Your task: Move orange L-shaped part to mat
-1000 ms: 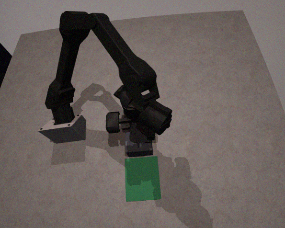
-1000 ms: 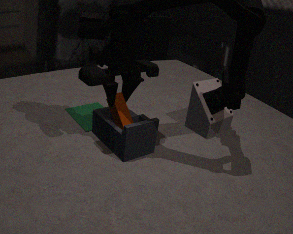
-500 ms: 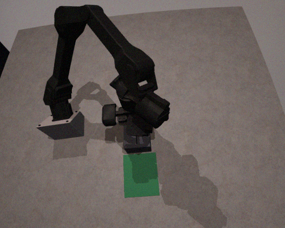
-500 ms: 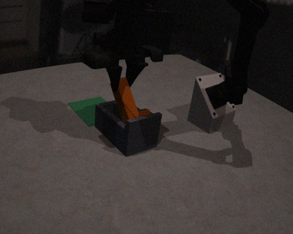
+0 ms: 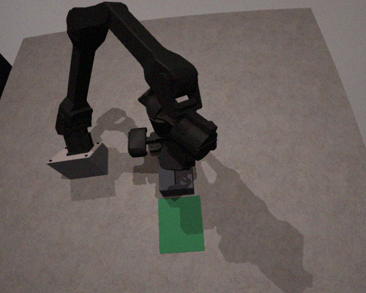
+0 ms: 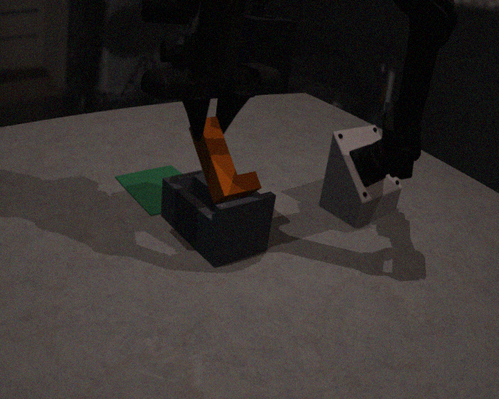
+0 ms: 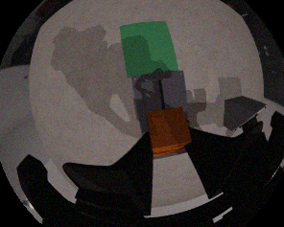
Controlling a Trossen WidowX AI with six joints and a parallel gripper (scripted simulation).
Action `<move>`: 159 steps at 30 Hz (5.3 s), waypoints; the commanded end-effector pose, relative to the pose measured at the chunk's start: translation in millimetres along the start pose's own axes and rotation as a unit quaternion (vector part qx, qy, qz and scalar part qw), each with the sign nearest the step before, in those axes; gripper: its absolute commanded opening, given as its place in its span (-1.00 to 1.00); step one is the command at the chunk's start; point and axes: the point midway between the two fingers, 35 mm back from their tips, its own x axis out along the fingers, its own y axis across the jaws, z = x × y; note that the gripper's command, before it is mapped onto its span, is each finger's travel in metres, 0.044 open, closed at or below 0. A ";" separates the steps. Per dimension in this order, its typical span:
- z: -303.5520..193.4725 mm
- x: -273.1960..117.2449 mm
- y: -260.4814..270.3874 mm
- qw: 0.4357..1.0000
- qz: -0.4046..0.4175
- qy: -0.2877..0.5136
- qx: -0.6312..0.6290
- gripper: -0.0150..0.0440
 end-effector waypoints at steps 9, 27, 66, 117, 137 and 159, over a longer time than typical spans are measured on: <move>0.9 -12.2 0.6 1.000 0.000 -0.003 -0.003 -0.49; 63.2 -10.8 -5.4 1.000 0.001 -0.005 -0.003 -0.49; 166.7 -0.3 -13.7 1.000 0.001 -0.009 -0.004 -0.49; 167.2 68.0 -13.3 1.000 0.002 -0.008 -0.004 -0.49; 167.3 67.5 -13.7 1.000 0.000 -0.009 -0.007 -0.05; 168.3 -13.1 -13.2 1.000 0.008 -0.012 -0.001 0.86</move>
